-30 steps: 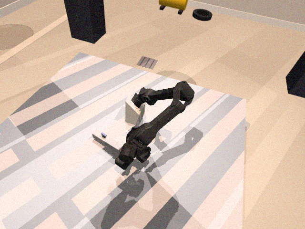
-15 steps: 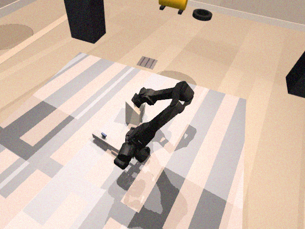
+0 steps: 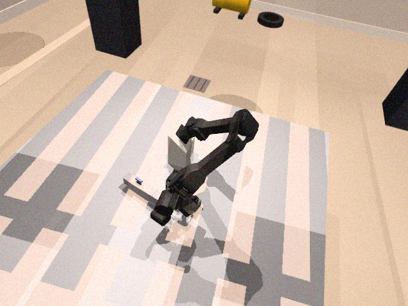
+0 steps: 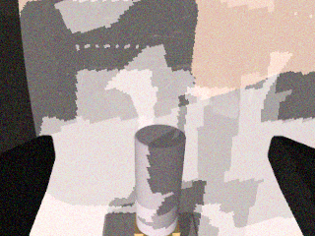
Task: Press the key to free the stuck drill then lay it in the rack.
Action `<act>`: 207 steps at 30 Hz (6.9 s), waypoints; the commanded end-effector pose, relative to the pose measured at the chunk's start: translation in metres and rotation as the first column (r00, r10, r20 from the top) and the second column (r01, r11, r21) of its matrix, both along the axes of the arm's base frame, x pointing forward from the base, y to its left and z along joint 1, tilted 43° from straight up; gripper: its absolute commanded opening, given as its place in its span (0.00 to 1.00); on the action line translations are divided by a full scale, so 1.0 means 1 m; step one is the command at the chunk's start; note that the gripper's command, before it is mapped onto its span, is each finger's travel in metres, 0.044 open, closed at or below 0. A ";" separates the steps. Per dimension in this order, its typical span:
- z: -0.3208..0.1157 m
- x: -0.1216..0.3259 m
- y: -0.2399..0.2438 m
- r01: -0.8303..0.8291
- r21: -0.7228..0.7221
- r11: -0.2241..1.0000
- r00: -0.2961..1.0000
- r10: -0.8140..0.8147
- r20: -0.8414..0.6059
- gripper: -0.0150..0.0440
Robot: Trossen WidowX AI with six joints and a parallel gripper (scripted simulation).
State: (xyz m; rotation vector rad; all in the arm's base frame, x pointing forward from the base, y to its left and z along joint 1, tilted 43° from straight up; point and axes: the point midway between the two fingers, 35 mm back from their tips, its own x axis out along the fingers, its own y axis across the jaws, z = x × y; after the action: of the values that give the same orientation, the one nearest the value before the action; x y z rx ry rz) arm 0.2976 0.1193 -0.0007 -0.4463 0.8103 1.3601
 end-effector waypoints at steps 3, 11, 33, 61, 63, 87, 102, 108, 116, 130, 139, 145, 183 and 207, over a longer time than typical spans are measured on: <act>-0.003 -0.003 -0.001 -0.004 0.004 1.000 1.000 0.004 -0.001 1.00; -0.005 -0.004 -0.001 -0.004 0.004 1.000 1.000 0.004 -0.001 1.00; -0.004 -0.003 -0.001 0.000 0.000 1.000 1.000 0.000 0.000 0.32; -0.001 -0.006 -0.004 -0.004 0.004 1.000 1.000 0.004 -0.001 0.25; -0.001 -0.006 -0.004 -0.004 0.004 1.000 1.000 0.004 -0.001 0.25; 0.016 0.003 0.010 -0.004 0.005 1.000 1.000 0.004 0.000 0.25; 0.034 0.010 0.024 -0.004 0.006 1.000 1.000 0.004 0.001 0.25; 0.040 0.012 0.030 -0.004 0.006 1.000 1.000 0.004 0.001 0.25; 0.049 0.015 0.037 -0.004 0.007 1.000 1.000 0.004 0.001 0.25; 0.053 0.011 0.035 -0.004 0.007 1.000 1.000 0.004 0.001 0.25; 0.057 0.009 0.032 -0.004 0.006 1.000 1.000 0.004 0.001 0.25; 0.058 0.009 0.030 -0.004 0.006 1.000 1.000 0.004 0.001 0.25; 0.067 0.004 0.014 -0.004 0.005 1.000 1.000 0.004 0.001 0.25; 0.070 0.002 0.007 -0.004 0.004 1.000 1.000 0.004 0.001 0.25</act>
State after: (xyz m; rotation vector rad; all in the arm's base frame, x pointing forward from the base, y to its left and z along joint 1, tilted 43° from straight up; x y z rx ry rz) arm 0.2981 0.1274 0.0663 -0.4423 0.8167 1.3644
